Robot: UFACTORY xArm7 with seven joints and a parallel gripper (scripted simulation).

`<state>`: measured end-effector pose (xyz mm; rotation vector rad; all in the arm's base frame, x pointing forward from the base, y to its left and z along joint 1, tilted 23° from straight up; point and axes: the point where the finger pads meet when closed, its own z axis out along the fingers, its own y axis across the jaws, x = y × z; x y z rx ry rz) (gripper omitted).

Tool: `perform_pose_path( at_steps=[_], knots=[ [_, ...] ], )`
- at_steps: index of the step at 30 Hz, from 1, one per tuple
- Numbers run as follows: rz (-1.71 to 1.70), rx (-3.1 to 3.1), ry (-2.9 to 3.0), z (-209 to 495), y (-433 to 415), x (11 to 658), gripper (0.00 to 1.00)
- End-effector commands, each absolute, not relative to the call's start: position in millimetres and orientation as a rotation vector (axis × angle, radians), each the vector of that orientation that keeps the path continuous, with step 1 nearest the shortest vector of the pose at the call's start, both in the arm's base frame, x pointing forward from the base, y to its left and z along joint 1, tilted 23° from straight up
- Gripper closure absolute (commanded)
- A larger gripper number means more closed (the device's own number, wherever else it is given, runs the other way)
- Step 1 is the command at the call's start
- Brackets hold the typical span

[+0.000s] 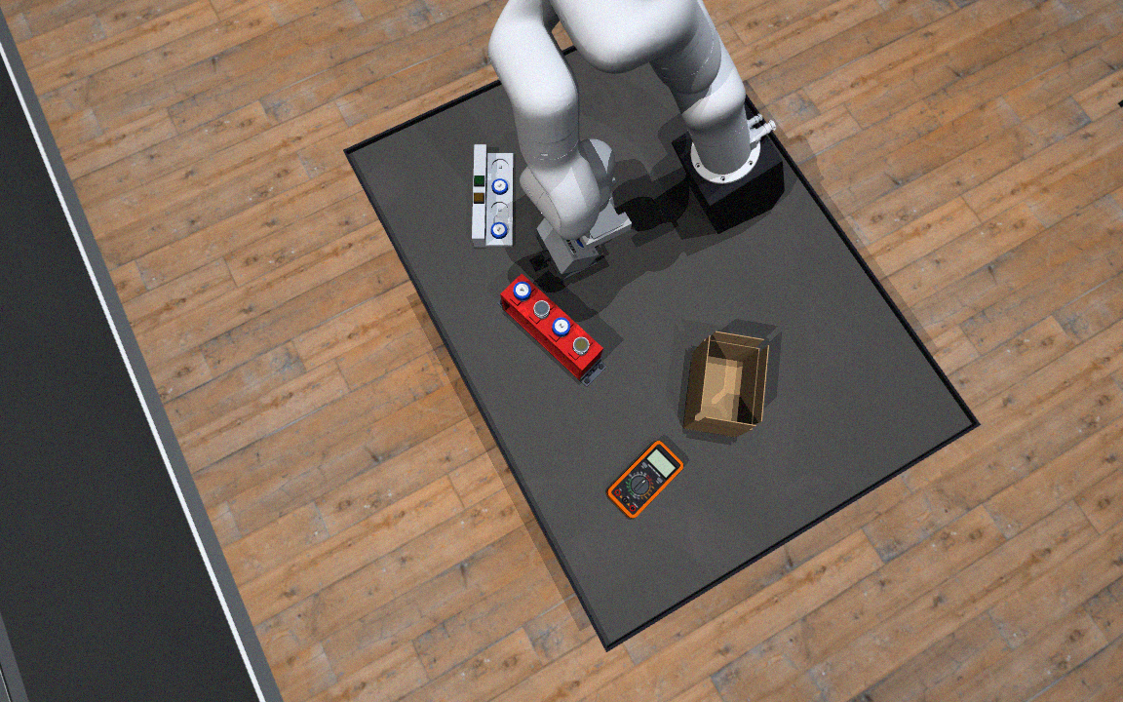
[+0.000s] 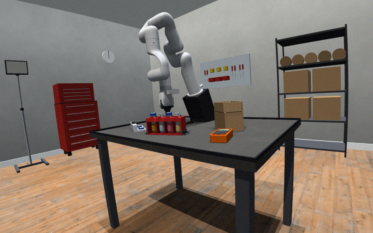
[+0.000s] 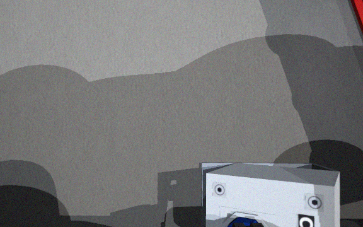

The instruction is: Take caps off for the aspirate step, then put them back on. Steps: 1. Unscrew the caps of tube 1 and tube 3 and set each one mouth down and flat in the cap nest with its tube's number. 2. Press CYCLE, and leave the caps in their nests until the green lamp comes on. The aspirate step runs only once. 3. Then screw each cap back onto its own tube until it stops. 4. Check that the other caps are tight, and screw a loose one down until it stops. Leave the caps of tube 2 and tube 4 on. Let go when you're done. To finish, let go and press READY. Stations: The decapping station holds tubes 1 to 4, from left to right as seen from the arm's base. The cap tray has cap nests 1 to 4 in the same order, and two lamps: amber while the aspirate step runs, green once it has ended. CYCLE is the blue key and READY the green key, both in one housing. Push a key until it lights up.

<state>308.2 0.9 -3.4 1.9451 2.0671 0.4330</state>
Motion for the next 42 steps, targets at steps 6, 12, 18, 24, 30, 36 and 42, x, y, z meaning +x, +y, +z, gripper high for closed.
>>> perform_pose_path(
  at_steps=[6,12,18,24,30,36,42],
  knots=[
    [0.422,1.939,2.057,-5.2,1.1,309.3,1.00],
    [0.422,1.939,2.057,-7.1,1.1,310.1,1.00],
    [0.422,1.939,2.057,-8.9,1.2,310.9,1.00],
    [0.422,1.939,2.057,-10.1,1.2,311.4,1.00],
    [0.422,1.939,2.057,-12.0,1.3,312.2,1.00],
    [0.422,1.939,2.057,-12.6,1.3,312.5,1.00],
    [0.422,1.939,2.057,-12.4,1.3,312.4,1.00]
  ],
)
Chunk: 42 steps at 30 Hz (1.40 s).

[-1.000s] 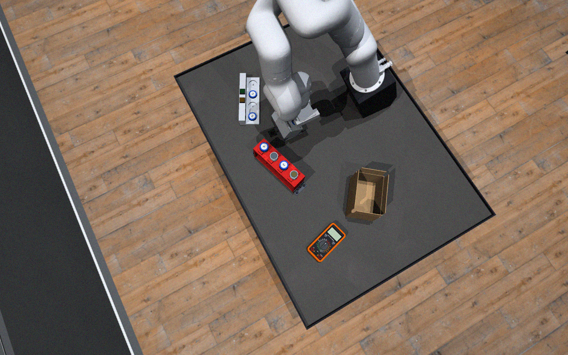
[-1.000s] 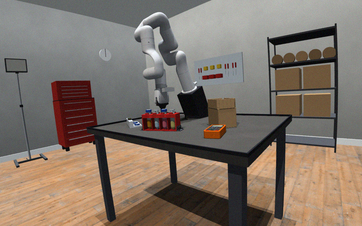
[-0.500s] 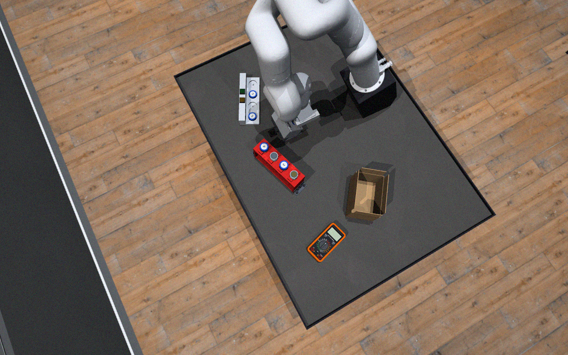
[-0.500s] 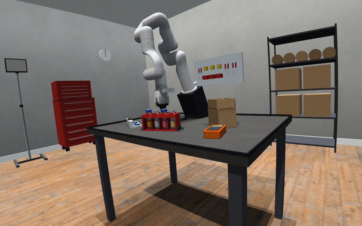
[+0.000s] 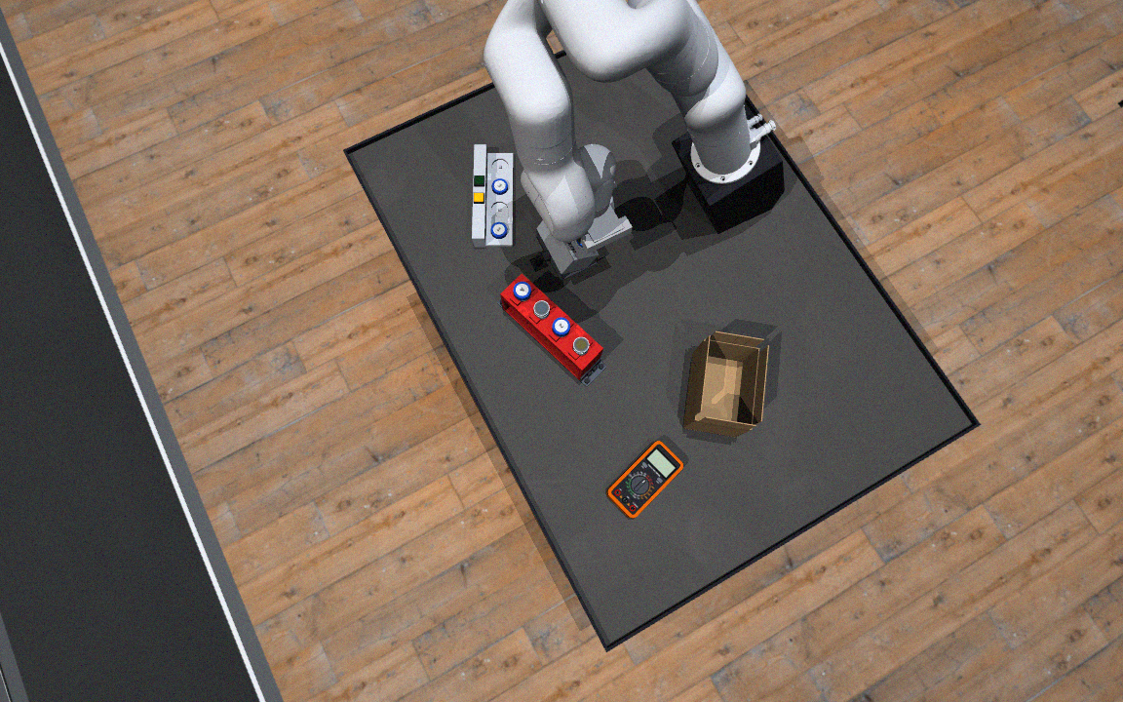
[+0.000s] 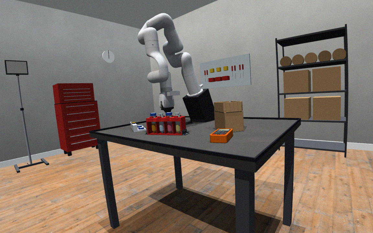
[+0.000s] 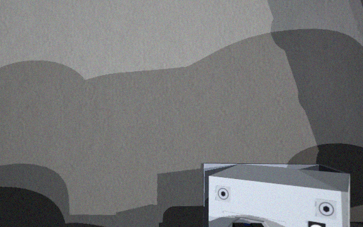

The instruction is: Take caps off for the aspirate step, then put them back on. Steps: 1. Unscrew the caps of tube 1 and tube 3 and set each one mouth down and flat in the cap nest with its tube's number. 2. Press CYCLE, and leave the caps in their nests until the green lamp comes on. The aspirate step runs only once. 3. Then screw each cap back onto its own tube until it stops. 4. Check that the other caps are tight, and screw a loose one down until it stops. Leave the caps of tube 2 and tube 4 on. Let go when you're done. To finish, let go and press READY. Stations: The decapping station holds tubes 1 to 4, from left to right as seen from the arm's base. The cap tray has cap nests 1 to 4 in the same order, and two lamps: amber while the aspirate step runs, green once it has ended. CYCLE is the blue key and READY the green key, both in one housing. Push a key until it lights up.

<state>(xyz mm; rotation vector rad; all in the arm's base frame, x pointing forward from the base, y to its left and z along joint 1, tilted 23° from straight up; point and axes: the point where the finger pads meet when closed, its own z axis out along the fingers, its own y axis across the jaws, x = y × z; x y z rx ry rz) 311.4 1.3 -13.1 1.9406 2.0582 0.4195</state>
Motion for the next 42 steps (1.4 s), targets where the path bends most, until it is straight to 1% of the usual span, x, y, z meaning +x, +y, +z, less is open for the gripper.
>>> perform_pose_path(
  at_steps=[1,10,17,18,26,28,30,35,42],
  knots=[
    [0.422,1.939,2.057,-10,1,311,1.00],
    [0.422,1.939,2.056,15,1,301,1.00],
    [0.422,1.939,2.056,16,1,300,1.00],
    [0.403,1.846,2.128,18,-5,306,0.00],
    [0.272,1.206,2.490,31,-41,345,0.00],
    [0.240,1.052,2.549,34,-49,354,0.00],
    [0.240,1.052,2.549,34,-49,354,0.00],
    [0.141,0.577,2.676,43,-74,381,0.00],
    [0.138,0.549,2.684,56,-111,421,0.00]
  ],
)
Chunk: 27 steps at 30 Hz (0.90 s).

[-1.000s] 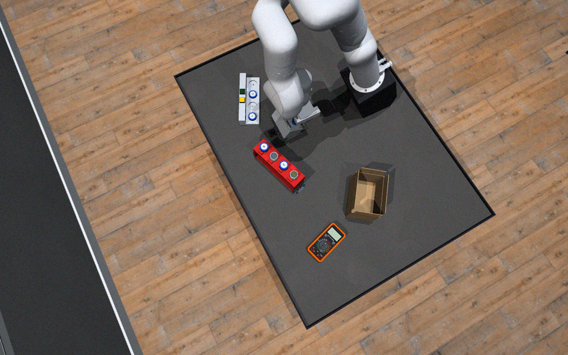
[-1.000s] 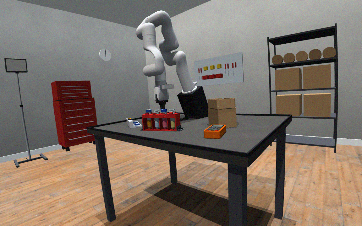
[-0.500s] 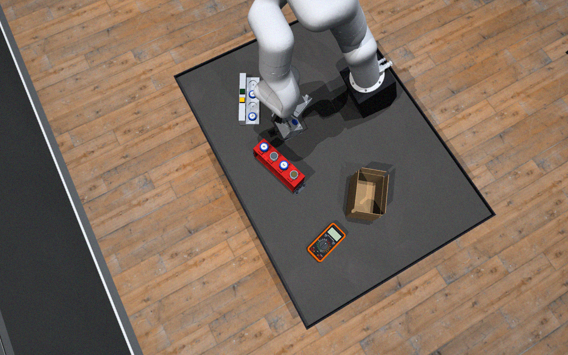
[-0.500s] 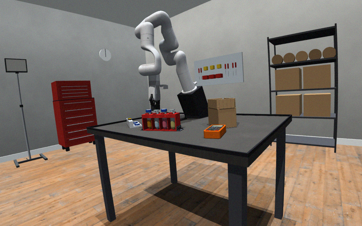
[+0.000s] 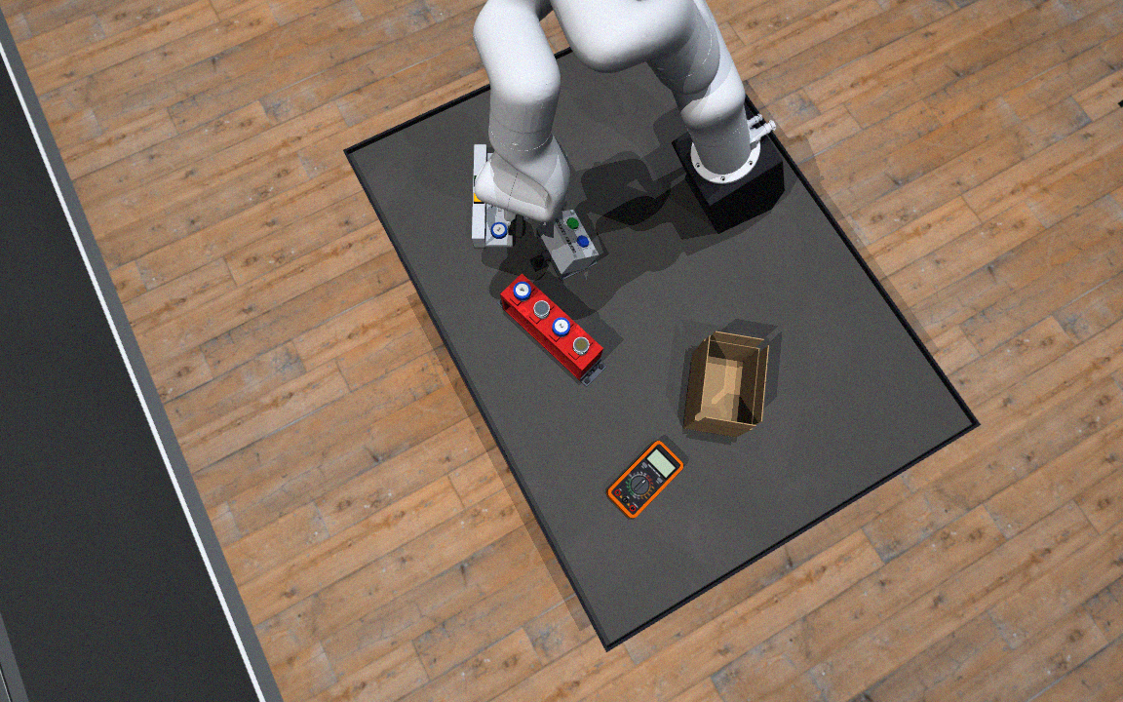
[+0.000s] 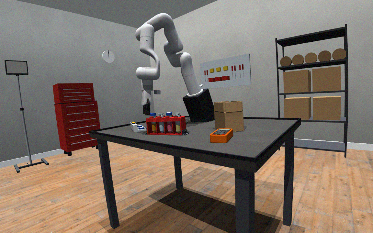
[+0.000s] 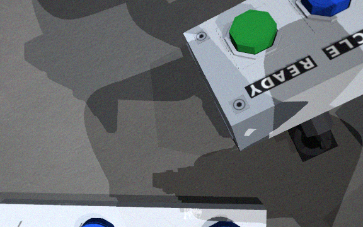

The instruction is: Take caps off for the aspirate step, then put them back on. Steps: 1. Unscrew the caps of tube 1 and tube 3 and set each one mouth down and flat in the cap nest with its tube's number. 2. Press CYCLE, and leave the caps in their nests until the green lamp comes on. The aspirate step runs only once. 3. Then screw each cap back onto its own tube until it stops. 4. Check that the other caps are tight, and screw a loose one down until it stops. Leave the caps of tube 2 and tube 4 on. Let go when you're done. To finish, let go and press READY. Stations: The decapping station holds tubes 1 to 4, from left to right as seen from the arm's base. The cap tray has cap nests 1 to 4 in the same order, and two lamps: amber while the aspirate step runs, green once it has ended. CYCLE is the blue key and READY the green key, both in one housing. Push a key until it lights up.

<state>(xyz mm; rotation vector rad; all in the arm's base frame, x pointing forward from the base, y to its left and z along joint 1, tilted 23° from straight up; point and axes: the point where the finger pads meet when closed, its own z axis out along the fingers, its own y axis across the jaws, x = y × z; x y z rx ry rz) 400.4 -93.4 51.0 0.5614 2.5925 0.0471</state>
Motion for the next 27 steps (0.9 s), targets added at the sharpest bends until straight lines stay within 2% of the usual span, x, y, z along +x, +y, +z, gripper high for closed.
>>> perform_pose_path(
  at_steps=[1,19,27],
  knots=[
    [0.138,0.549,2.684,58,-117,427,0.00],
    [0.138,0.549,2.683,88,-198,515,0.00],
    [0.138,0.549,2.683,88,-199,516,0.00]
  ],
)
